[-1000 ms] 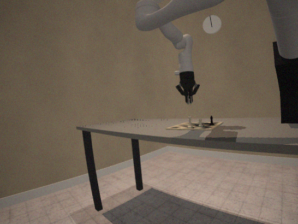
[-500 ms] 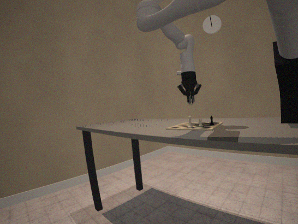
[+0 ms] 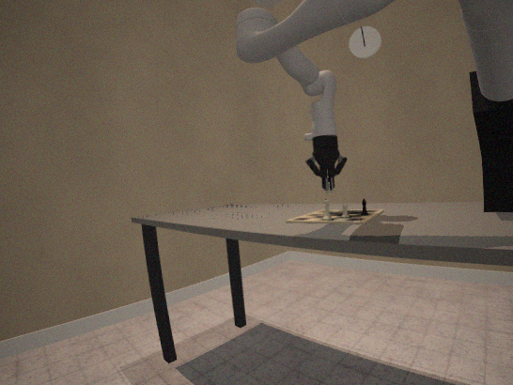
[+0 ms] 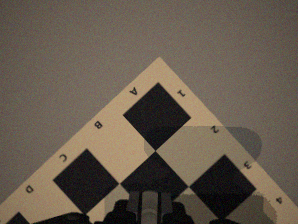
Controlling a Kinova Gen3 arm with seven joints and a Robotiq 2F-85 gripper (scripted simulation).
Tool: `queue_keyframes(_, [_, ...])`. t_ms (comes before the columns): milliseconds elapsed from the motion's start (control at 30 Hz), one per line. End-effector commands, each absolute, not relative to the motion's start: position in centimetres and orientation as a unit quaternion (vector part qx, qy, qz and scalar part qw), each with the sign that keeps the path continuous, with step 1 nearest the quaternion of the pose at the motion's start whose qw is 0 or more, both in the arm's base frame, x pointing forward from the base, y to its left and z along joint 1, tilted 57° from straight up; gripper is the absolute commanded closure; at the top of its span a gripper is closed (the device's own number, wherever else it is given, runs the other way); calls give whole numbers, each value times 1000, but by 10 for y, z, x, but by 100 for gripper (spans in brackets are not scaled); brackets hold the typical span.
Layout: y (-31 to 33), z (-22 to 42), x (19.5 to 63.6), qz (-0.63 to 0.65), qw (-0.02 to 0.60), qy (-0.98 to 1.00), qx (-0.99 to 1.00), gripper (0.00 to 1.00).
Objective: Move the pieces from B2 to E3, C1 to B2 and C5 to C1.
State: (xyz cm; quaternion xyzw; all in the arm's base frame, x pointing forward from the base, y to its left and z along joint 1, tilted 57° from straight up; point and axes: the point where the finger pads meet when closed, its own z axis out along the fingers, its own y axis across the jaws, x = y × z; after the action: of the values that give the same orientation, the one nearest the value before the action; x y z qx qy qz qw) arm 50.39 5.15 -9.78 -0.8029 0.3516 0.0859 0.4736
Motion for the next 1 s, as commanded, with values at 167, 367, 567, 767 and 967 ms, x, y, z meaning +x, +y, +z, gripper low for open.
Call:
queue_keyframes(167, [79,-116,507,89,472,350,-804,100])
queue_keyframes(367, [95,-127,511,89,472,350,-804,100])
queue_keyframes(567, [99,-129,512,89,472,350,-804,100])
queue_keyframes(767, [99,-130,512,89,472,350,-804,100])
queue_keyframes(967, [99,-130,512,89,472,350,-804,100])
